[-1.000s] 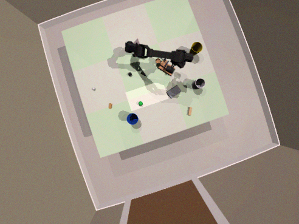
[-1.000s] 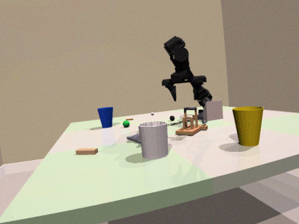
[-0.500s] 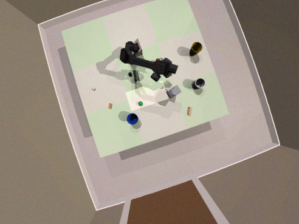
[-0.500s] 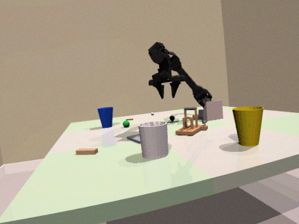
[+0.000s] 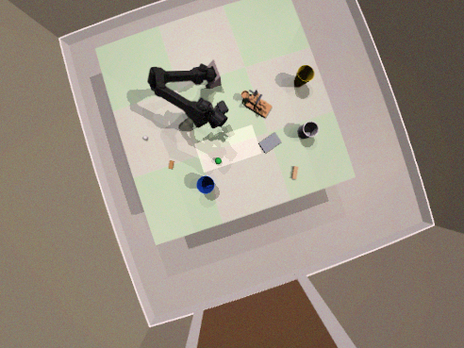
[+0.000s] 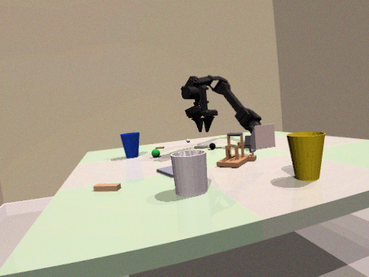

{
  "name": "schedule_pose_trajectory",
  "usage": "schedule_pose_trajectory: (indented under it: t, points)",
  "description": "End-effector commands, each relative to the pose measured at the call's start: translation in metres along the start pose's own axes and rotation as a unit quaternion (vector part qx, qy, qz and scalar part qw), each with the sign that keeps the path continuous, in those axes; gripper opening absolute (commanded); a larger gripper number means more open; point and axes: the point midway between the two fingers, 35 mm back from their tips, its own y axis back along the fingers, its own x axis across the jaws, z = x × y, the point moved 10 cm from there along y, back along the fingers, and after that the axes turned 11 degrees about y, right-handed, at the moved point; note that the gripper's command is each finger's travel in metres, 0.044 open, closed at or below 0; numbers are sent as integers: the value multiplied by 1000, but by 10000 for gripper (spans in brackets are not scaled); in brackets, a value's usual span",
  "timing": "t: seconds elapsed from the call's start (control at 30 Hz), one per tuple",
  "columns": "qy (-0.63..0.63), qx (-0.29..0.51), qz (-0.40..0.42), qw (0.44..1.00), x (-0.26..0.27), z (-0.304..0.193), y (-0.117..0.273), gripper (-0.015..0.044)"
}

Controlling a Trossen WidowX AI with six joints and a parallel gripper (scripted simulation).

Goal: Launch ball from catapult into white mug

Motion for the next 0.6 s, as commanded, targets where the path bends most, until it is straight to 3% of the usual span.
schedule_pose_trajectory:
  t: [0.0,0.13,0.57]
  points:
    - [-64,8,-12,998,-19,-51,-24,300]
    - [-83,12,-17,996,-25,-72,-32,300]
    - [-83,12,-17,996,-27,-73,-47,300]
